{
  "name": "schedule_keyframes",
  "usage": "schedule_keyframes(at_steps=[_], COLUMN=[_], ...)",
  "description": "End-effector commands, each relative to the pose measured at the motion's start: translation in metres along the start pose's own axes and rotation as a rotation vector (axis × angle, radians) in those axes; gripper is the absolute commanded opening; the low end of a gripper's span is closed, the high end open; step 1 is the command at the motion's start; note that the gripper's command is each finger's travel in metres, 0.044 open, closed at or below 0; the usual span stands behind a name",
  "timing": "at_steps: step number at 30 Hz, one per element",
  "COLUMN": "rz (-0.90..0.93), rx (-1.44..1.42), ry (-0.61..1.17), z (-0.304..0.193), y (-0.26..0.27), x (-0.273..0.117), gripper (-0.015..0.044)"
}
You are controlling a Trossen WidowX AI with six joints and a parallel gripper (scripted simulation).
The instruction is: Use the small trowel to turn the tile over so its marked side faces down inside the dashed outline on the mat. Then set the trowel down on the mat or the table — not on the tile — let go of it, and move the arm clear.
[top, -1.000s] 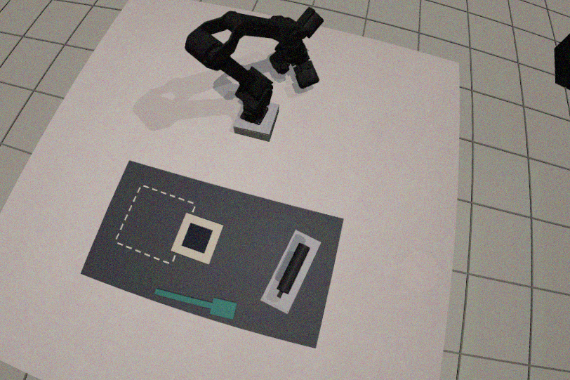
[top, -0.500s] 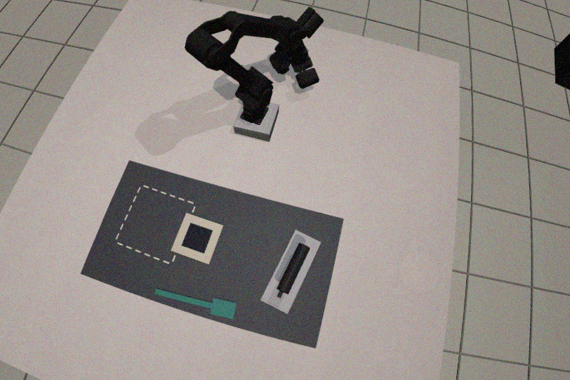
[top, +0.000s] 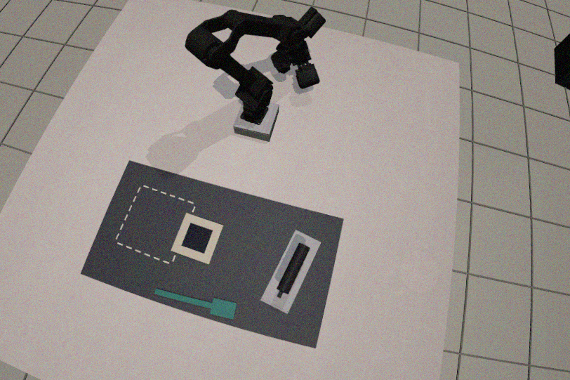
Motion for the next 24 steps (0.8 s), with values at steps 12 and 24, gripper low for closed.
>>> schedule_keyframes(at_steps=[12,24], rz=[0.095,0.159], rx=[0.437,0.802], ry=[0.021,0.068], z=[-0.04,-0.071], y=[0.031,0.065], x=[-0.01,-0.023], gripper=[0.027,0.027])
Point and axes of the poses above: the point midway between the two fingers, 35 mm back from their tips, its own x axis out along the fingers, its own y axis across the jaws, z = x × y, the point moved 1 cm from there along -x, back along the fingers, and after that the axes turned 7 degrees about -x, right-handed, at the moved point
